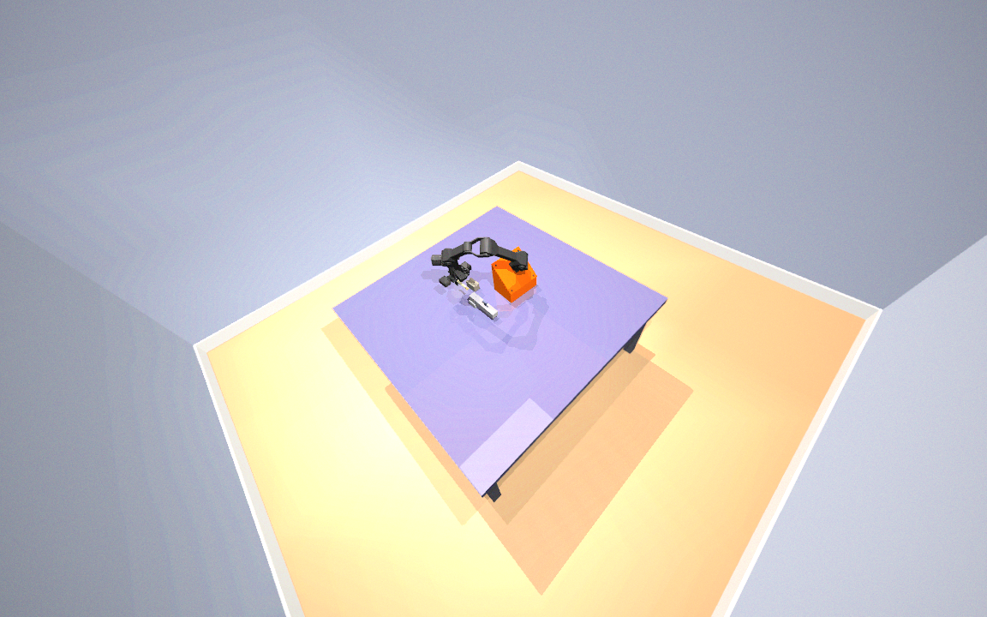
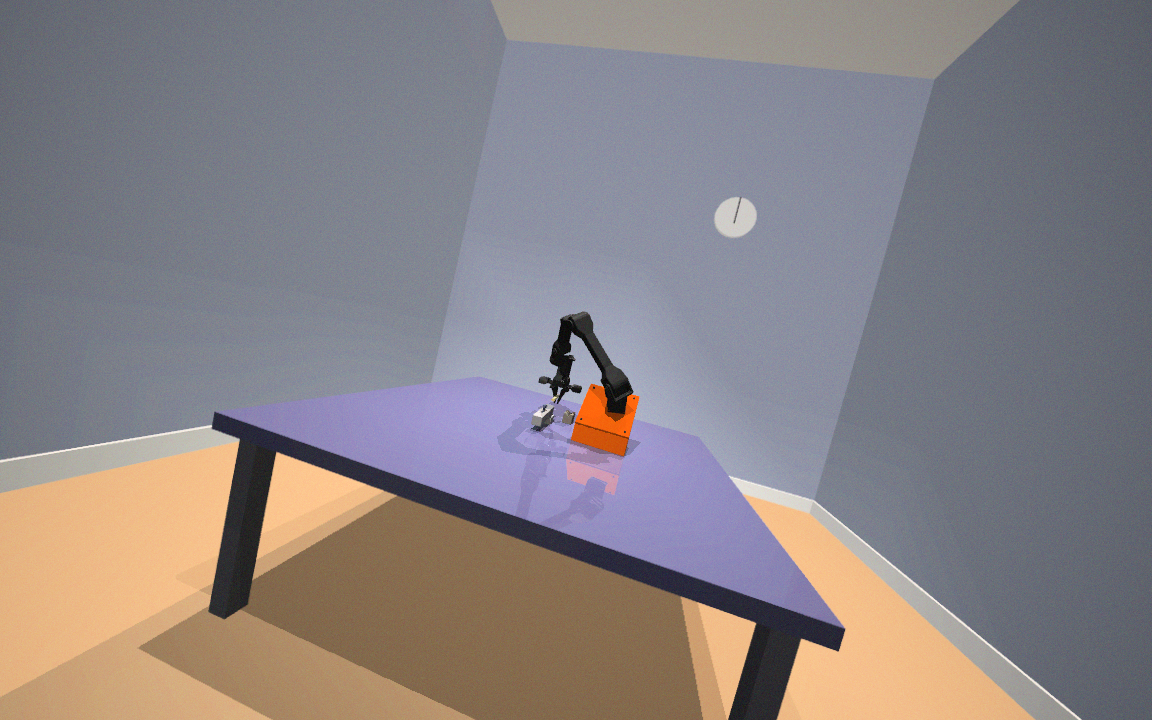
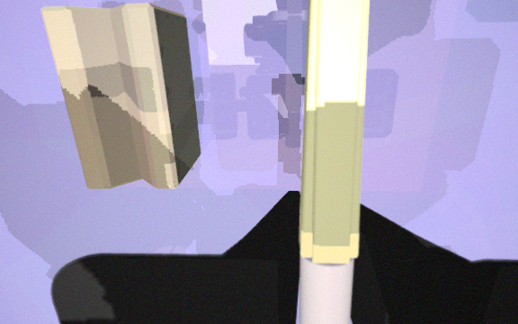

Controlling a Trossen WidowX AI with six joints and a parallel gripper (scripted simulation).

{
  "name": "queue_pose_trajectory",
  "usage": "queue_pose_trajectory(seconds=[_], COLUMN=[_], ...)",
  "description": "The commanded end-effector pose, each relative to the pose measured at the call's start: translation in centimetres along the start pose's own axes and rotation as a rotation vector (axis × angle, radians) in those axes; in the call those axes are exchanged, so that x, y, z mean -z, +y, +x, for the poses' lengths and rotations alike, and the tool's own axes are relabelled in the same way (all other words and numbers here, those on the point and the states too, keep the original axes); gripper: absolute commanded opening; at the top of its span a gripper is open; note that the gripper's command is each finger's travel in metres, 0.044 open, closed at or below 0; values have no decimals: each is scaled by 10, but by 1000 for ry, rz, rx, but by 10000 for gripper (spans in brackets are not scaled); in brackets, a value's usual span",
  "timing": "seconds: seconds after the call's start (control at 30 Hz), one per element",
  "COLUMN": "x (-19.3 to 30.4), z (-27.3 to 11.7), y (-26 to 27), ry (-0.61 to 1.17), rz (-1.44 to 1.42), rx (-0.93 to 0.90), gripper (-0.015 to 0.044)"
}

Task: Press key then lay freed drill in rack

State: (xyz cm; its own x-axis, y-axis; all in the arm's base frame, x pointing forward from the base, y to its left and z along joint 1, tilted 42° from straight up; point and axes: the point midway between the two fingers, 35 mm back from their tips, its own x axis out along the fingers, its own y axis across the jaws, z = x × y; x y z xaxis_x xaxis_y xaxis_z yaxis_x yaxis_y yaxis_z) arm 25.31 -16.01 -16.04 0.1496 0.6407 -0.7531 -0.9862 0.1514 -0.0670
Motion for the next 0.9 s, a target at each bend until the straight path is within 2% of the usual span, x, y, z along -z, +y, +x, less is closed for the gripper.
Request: queue_pose_trajectory(seconds=[0.0,0.87], x=[0,4], z=[-3,-8], y=[0,16], ry=[3,3], rz=[-4,-4], rx=[0,-1], gripper=[0,0])
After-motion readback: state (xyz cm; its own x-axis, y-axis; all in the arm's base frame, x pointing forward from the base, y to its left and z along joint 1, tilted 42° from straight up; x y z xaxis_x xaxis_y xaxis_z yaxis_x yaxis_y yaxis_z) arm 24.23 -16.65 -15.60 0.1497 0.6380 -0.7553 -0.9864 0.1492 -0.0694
